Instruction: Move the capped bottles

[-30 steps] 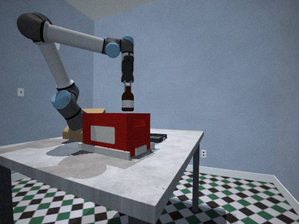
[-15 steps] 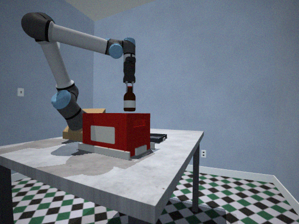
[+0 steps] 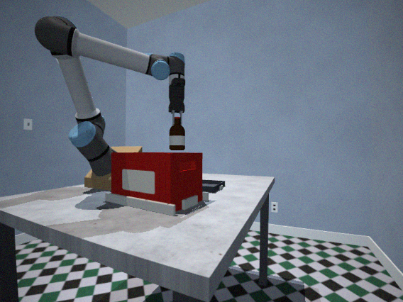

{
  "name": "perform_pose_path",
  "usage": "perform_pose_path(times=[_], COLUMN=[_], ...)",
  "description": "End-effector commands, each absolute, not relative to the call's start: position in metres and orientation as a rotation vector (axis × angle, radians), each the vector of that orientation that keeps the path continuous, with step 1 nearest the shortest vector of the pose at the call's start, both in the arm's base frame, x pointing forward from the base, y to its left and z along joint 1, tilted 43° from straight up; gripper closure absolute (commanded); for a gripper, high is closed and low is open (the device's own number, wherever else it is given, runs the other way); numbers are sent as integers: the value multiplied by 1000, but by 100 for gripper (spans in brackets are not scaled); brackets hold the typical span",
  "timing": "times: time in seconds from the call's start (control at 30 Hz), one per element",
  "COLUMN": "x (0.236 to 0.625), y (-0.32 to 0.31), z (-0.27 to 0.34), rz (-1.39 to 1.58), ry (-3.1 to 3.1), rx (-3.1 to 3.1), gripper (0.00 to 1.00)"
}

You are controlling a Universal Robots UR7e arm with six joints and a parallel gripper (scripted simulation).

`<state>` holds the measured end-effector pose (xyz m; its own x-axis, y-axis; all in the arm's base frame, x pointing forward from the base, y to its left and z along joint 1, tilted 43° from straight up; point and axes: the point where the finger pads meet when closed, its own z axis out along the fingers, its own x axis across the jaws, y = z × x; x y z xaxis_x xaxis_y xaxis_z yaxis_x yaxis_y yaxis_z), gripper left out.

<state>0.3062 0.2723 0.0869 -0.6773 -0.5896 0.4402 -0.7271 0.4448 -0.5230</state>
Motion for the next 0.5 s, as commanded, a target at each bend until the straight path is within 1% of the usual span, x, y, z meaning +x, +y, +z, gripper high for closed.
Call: perform_pose_path(times=[0.0, 0.47], x=[305, 303], y=[279, 292], z=[81, 69], rz=[1049, 1049], ry=[-2502, -2502], rx=[1155, 1155], gripper=[100, 100])
